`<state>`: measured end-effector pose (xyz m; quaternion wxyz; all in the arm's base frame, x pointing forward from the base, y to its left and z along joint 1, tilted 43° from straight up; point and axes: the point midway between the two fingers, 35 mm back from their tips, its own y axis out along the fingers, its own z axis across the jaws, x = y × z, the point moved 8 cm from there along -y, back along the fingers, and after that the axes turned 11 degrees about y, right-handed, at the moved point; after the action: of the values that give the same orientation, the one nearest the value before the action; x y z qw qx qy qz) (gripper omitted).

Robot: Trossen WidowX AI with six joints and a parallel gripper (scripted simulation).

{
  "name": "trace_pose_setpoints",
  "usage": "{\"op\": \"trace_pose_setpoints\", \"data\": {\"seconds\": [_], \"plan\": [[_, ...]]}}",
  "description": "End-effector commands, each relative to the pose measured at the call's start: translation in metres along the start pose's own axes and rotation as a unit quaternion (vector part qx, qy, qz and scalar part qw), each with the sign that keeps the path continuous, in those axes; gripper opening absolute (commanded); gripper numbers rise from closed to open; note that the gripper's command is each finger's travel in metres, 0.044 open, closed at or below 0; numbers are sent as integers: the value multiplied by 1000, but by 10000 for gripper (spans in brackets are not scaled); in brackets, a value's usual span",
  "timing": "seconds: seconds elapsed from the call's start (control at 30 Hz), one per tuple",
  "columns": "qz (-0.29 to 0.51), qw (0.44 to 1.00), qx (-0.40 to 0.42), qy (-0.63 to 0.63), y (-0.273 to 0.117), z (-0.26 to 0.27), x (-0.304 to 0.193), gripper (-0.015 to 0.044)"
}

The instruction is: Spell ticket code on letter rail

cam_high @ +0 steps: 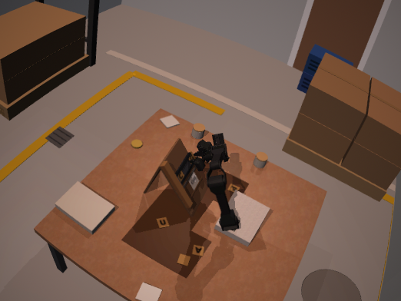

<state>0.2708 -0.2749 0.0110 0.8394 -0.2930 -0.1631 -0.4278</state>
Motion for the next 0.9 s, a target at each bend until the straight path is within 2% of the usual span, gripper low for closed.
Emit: {"op": "trace_pose_setpoints", "data": {"seconds": [0.0,0.87], "plan": [[0,1000,-2,0,0,3,0,0],[0,1000,-1,1,0,13,-3,0]]}}
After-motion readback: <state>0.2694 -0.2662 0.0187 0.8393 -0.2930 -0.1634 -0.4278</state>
